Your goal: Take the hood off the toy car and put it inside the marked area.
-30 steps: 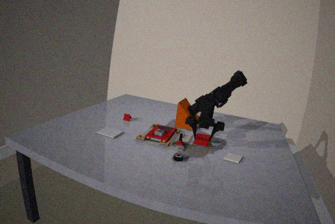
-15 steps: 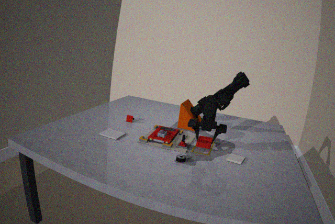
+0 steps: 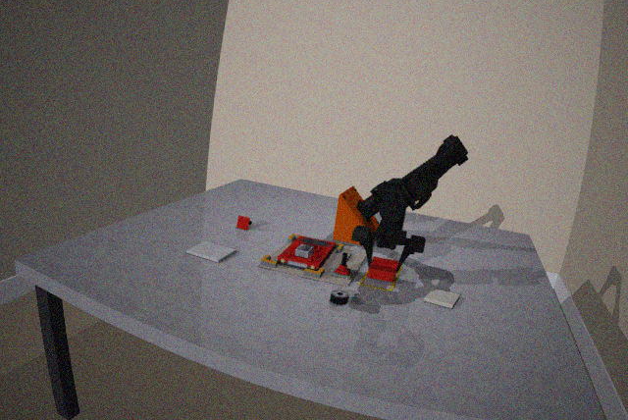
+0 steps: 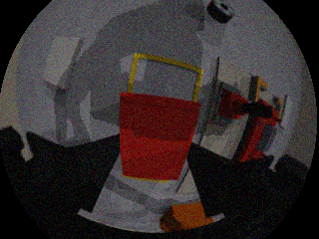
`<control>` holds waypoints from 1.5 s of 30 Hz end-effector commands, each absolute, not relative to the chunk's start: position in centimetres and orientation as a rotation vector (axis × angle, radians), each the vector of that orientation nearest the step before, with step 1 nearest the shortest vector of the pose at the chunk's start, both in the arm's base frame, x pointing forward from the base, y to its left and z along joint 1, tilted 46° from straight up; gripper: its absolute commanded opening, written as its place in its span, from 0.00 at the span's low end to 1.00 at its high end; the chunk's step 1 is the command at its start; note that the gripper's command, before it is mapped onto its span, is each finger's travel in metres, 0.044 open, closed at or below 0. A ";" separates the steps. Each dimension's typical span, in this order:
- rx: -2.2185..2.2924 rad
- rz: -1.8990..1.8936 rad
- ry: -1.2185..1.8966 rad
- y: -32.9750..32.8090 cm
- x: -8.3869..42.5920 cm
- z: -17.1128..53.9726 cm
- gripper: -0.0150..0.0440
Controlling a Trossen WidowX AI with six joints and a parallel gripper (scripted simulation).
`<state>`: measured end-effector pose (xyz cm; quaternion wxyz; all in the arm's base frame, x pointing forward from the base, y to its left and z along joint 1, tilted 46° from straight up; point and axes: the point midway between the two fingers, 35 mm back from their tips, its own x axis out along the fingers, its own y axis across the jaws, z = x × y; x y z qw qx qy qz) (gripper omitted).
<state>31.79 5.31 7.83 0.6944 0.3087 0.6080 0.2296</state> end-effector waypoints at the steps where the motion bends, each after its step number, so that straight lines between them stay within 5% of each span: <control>1: 0.696 0.511 1.358 5.4 31.8 7.7 0.25; 6: 0.696 0.511 1.358 5.6 31.9 7.5 0.25; 23: 0.689 0.512 1.357 5.0 31.8 8.1 1.00; 45: 0.692 0.512 1.356 0.4 30.6 12.7 1.00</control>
